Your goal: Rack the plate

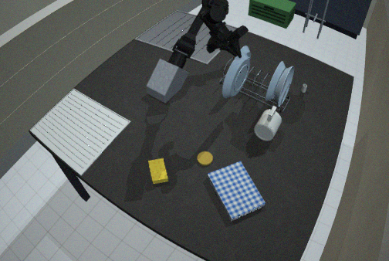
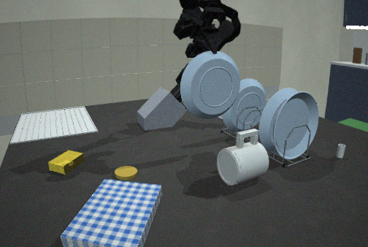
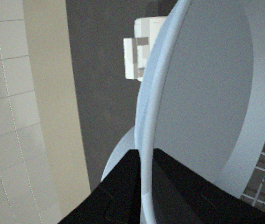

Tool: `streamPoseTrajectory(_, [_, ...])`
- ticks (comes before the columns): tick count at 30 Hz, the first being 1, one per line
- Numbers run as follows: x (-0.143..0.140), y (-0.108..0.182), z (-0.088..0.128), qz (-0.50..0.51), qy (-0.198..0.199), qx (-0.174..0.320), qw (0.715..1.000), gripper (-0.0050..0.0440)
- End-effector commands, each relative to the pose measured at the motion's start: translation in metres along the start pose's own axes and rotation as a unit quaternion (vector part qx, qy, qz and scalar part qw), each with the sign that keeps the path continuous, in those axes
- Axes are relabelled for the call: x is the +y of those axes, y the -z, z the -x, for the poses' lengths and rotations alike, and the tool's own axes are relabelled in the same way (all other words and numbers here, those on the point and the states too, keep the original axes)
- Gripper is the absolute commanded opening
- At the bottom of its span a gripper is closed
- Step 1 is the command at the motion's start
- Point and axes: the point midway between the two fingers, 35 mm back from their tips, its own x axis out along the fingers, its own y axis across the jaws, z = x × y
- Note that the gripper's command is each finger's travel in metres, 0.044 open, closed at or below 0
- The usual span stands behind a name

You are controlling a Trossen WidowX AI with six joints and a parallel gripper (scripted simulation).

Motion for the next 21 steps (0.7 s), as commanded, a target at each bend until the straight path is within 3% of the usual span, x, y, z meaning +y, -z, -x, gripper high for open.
streamPoseTrajectory(1, [0.004,0.008,0.001,0.006,-0.008,0.002,1.000,0.0000])
streamPoseTrajectory(21, [0.013,0.044,-0.001,0.005,0.000,-0.002,1.000,0.0000])
